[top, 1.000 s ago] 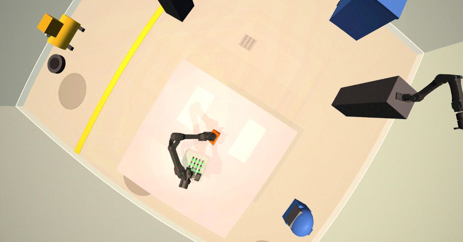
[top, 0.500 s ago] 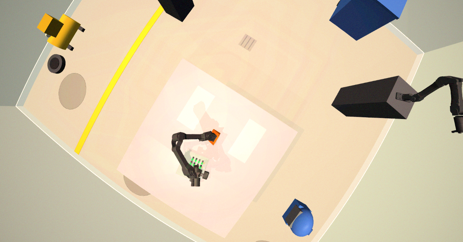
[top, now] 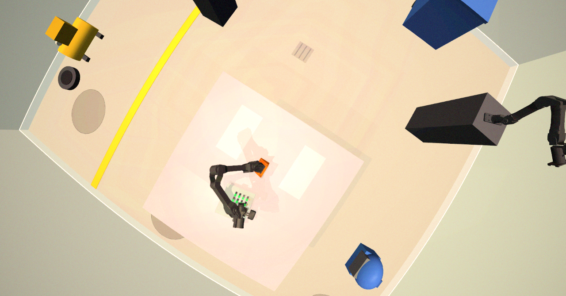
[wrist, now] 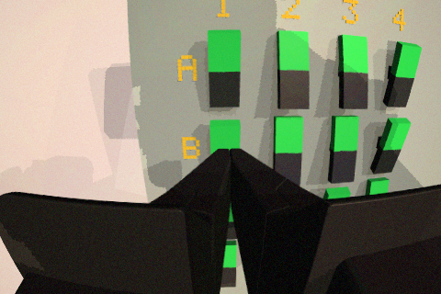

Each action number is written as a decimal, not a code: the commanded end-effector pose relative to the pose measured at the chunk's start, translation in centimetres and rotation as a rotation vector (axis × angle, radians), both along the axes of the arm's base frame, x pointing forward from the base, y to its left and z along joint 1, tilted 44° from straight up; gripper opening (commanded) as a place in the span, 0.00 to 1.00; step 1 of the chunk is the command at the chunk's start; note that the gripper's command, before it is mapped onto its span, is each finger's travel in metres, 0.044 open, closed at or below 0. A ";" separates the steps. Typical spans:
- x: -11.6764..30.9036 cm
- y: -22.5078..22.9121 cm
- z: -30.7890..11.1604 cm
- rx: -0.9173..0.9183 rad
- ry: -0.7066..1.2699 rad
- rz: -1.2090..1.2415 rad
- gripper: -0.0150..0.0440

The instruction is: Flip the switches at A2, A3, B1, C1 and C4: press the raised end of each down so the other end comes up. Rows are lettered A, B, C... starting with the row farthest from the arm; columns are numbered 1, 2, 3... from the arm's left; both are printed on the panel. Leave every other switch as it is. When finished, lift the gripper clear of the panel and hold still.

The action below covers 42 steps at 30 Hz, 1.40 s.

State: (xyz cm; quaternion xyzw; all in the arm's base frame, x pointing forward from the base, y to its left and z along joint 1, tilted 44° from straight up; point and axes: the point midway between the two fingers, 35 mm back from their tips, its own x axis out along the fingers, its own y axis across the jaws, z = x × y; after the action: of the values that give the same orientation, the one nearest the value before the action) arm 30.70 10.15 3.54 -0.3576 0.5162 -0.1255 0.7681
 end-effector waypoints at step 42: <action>0.9 -1.4 -1.8 -0.004 0.011 -0.001 0.25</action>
State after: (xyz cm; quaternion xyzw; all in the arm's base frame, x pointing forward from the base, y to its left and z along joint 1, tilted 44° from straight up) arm 31.56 8.70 1.88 -0.3589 0.5190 -0.1280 0.7652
